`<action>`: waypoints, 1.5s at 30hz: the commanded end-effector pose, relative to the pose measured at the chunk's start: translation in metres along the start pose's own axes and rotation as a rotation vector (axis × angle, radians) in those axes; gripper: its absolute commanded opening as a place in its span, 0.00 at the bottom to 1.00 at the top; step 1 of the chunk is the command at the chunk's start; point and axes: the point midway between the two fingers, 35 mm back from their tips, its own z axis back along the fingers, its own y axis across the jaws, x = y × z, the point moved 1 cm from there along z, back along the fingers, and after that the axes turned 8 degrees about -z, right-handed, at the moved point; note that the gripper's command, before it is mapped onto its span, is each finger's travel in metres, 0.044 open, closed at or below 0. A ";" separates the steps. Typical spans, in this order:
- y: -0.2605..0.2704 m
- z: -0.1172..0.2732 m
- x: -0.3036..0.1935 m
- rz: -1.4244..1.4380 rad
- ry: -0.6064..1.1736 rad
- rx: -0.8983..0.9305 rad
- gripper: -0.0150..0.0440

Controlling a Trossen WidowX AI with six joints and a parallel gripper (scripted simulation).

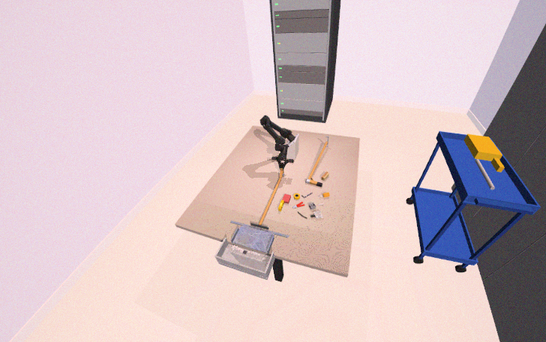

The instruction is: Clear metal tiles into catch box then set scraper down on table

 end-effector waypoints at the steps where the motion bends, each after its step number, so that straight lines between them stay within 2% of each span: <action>1: -0.001 -0.004 0.012 -0.014 -0.015 -0.002 0.25; 45: 0.009 -0.036 0.055 -0.018 -0.019 -0.006 0.25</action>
